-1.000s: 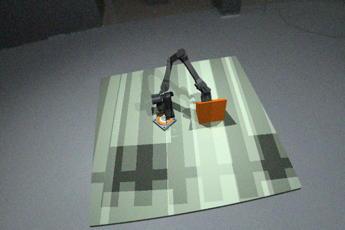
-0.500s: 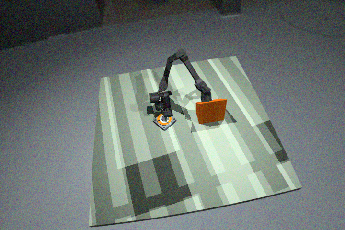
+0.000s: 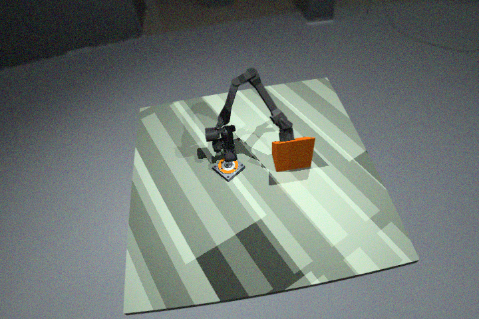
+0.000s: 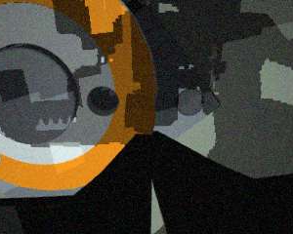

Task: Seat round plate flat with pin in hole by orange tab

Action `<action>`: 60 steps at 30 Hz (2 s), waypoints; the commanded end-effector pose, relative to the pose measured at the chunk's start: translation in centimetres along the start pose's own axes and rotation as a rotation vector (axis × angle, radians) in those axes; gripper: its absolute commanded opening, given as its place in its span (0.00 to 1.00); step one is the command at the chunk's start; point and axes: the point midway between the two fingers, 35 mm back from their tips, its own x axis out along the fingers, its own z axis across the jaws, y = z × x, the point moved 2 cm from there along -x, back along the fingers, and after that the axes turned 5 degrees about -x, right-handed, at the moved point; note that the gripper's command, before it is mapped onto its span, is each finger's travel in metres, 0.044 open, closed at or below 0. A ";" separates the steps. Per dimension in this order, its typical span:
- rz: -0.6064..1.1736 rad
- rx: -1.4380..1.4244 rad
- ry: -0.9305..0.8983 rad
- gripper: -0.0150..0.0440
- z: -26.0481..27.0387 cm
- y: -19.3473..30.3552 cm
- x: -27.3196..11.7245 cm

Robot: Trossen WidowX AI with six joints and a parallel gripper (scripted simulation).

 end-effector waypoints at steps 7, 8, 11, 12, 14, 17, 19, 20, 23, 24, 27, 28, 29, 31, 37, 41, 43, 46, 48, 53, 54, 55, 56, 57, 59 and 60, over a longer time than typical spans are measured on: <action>-0.006 0.004 0.004 0.25 -0.5 -1.2 -0.2; -0.006 0.004 0.004 0.25 -0.6 -1.3 -0.2; -0.006 0.004 0.004 0.25 -0.6 -1.6 -0.2; -0.006 0.004 0.004 0.25 -0.6 -1.7 -0.3; -0.006 0.004 0.004 0.25 -0.7 -1.9 -0.3; -0.006 0.004 0.004 0.25 -0.7 -2.3 -0.3; -0.007 0.004 0.004 0.25 -0.7 -2.5 -0.3; -0.007 0.004 0.004 0.25 -0.7 -2.5 -0.3; -0.007 0.004 0.004 0.25 -0.7 -2.9 -0.3; -0.007 0.004 0.004 0.25 -0.7 -2.9 -0.3; -0.007 0.004 0.004 0.25 -0.7 -3.1 -0.3; -0.007 0.004 0.004 0.25 -0.7 -3.1 -0.3; -0.007 0.004 0.004 0.25 -0.6 -3.2 -0.3; -0.007 0.004 0.004 0.25 -0.6 -3.3 -0.3; -0.007 0.005 0.004 0.25 -0.6 -3.6 -0.3; -0.007 0.005 0.004 0.25 -0.5 -3.8 -0.2; -0.007 0.005 0.004 0.25 -0.5 -3.8 -0.6; -0.007 0.005 0.002 0.25 -0.5 -3.8 -2.0; -0.007 0.005 0.002 0.25 -0.4 -3.6 -3.2; -0.007 0.005 0.002 0.25 -0.2 -3.2 -4.6; -0.007 -0.005 0.006 0.25 -0.1 -3.3 -3.8; -0.007 -0.005 0.006 0.25 -0.1 -3.3 -3.8; -0.007 -0.005 0.006 0.25 -0.1 -3.3 -3.8; -0.007 -0.005 0.006 0.25 -0.1 -3.3 -3.8; -0.007 -0.005 0.006 0.25 -0.1 -3.3 -3.8; -0.007 -0.005 0.006 0.25 -0.1 -3.3 -3.8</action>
